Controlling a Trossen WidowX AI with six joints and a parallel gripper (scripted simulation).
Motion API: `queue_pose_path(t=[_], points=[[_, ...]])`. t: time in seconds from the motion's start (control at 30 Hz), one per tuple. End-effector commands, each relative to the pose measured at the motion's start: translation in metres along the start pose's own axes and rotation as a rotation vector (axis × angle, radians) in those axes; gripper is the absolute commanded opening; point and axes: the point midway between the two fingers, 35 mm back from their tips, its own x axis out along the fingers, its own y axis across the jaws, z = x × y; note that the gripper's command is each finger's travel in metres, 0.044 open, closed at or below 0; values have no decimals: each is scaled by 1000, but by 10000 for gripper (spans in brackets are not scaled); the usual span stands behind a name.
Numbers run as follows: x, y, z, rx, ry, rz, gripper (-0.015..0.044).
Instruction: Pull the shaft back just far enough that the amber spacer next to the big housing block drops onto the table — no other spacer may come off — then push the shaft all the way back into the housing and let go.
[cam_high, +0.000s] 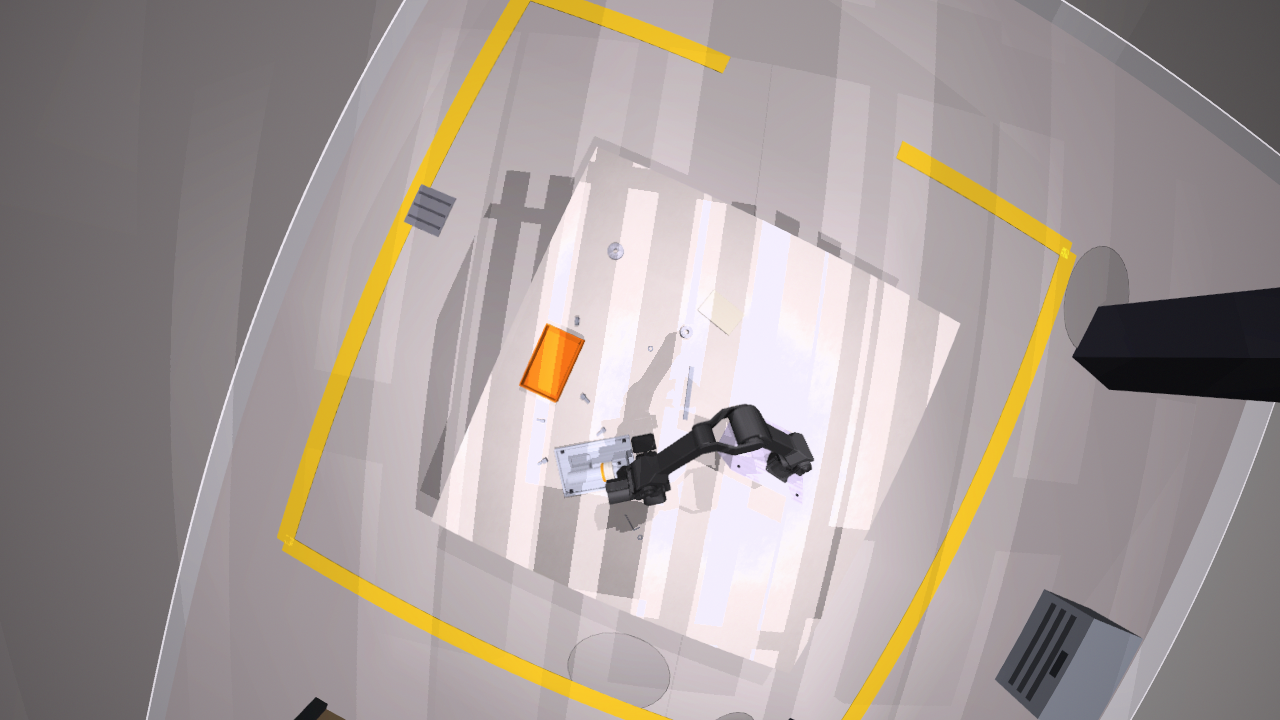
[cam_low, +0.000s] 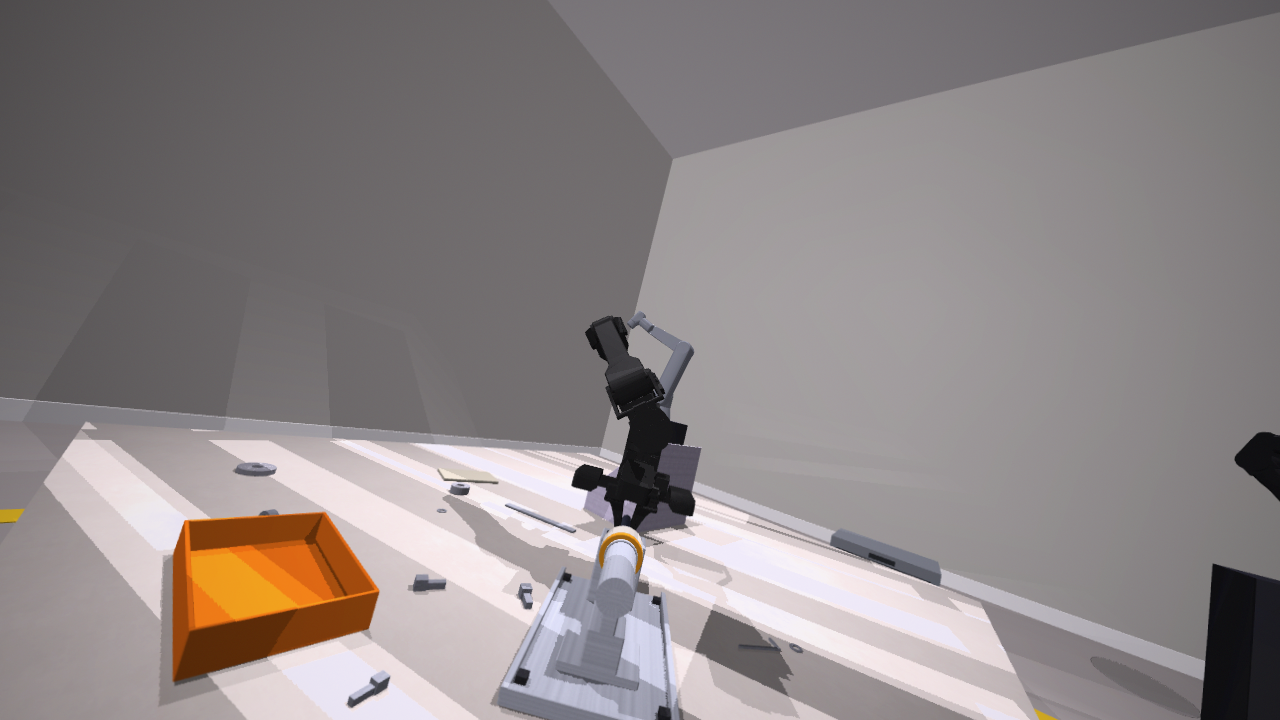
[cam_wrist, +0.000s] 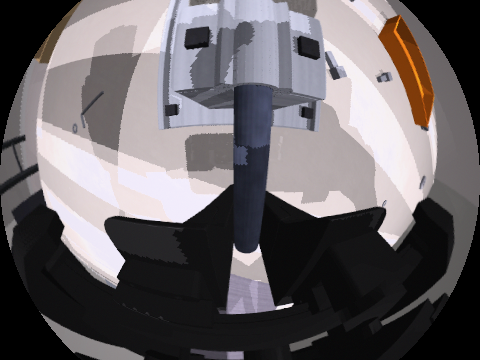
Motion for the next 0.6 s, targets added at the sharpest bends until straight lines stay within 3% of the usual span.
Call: queue_pose_path(t=[0.0,0.57], points=[[0,0,-1,1,3,0,0],[0,0,-4,1,3,0,0]])
